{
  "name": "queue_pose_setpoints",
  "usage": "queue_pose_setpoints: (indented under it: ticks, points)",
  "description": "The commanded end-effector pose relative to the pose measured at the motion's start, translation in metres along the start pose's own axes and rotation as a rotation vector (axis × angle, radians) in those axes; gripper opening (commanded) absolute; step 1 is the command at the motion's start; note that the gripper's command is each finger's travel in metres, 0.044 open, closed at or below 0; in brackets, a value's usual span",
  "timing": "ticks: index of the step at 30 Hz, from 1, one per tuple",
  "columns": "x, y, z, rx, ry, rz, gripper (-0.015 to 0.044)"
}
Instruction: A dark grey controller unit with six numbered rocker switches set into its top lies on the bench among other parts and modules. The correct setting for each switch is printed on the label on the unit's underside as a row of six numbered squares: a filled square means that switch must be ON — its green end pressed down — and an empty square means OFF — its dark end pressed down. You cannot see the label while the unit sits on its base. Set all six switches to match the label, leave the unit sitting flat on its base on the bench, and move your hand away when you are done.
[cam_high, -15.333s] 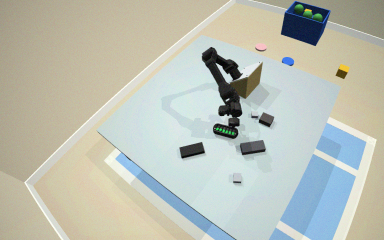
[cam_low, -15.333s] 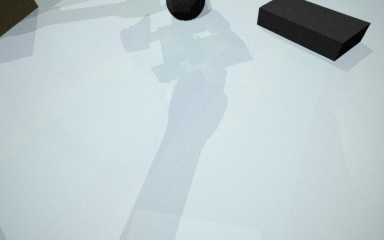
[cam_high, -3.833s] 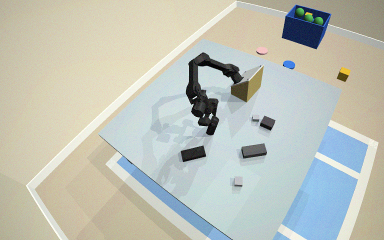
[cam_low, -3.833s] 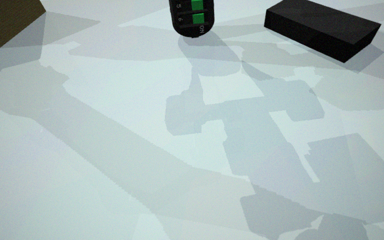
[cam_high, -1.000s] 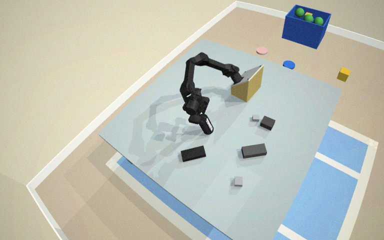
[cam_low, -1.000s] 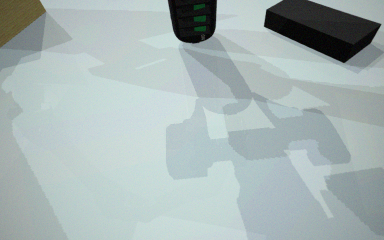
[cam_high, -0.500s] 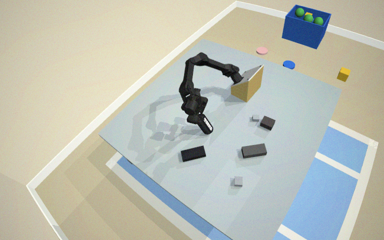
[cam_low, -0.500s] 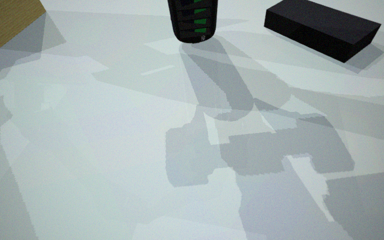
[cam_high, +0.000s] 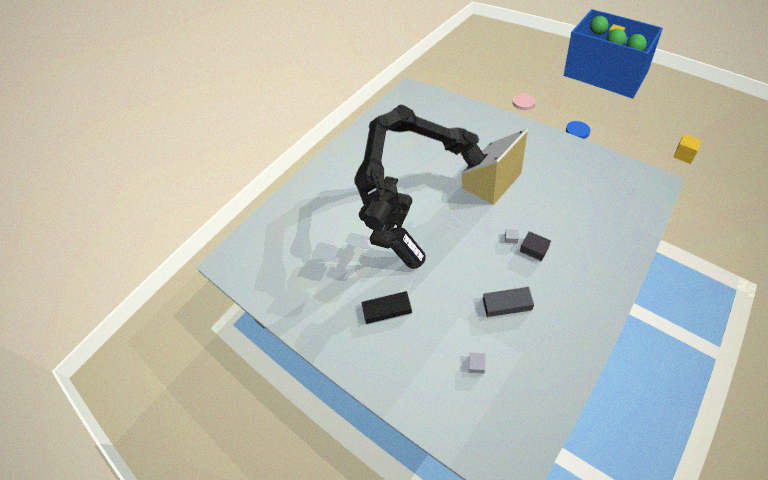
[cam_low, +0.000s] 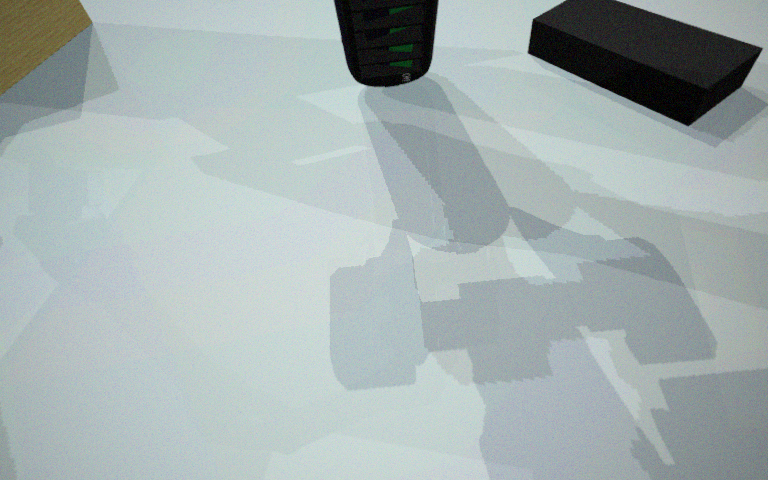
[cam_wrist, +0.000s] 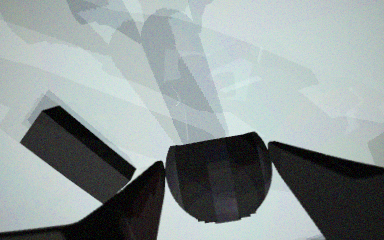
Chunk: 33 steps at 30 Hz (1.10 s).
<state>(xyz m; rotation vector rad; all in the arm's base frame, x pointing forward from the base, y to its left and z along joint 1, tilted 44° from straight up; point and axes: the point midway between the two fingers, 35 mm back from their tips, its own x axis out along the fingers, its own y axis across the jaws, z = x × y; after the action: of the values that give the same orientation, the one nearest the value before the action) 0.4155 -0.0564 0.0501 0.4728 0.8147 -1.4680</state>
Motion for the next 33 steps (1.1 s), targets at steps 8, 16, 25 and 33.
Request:
queue_pose_setpoints:
  ticks: [8,16,25,33]
  points:
    - [0.009,-0.001,0.010,0.000,-0.002,-0.011,0.0338]
    - [0.012,-0.001,0.015,0.000,-0.002,-0.011,0.0338]
    - [0.016,-0.001,0.021,0.000,-0.003,-0.011,0.0338]
    - [0.020,-0.001,0.027,0.000,-0.003,-0.011,0.0338]
